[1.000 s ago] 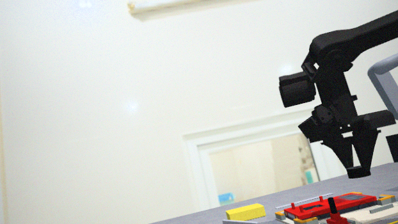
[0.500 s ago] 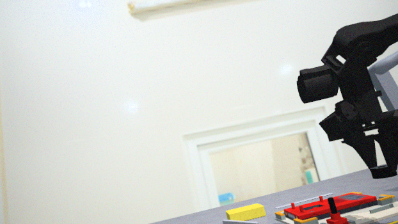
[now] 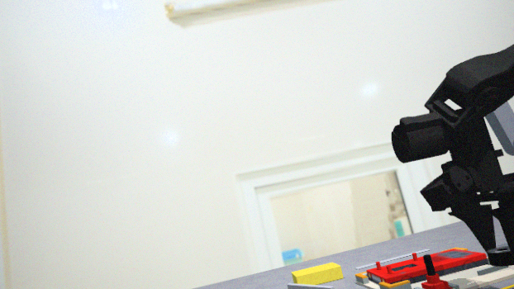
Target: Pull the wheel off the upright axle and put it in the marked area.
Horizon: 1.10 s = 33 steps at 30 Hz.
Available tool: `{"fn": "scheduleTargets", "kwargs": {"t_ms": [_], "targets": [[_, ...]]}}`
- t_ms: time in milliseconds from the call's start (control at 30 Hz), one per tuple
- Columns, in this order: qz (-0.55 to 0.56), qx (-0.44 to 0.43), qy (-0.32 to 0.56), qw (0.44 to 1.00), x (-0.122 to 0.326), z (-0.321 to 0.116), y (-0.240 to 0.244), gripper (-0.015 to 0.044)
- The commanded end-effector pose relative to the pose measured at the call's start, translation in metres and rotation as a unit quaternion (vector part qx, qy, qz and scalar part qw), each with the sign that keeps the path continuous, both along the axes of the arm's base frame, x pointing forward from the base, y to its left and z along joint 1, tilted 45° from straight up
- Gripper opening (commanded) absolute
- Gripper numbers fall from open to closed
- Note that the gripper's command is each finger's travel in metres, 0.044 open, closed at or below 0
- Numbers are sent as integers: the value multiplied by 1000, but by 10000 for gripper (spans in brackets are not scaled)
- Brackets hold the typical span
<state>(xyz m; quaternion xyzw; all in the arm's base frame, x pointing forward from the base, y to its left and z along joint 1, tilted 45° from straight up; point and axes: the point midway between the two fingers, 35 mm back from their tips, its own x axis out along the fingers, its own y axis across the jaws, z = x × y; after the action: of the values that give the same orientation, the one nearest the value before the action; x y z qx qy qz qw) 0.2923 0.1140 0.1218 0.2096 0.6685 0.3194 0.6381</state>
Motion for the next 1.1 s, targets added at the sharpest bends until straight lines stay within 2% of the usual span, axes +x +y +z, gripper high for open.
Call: {"fn": "scheduleTargets", "kwargs": {"t_ms": [0, 333, 700, 933, 1033, 1067], "targets": [[-1, 2, 2, 1000, -4, -13, 14, 0], [0, 5, 3, 1000, -10, -33, 35, 0], [2, 3, 2, 1000, -8, -30, 31, 289], [0, 3, 3, 1000, -3, 10, -8, 300], [0, 3, 3, 1000, -3, 11, -9, 300], [-5, 3, 3, 1000, -3, 5, -8, 326]]}}
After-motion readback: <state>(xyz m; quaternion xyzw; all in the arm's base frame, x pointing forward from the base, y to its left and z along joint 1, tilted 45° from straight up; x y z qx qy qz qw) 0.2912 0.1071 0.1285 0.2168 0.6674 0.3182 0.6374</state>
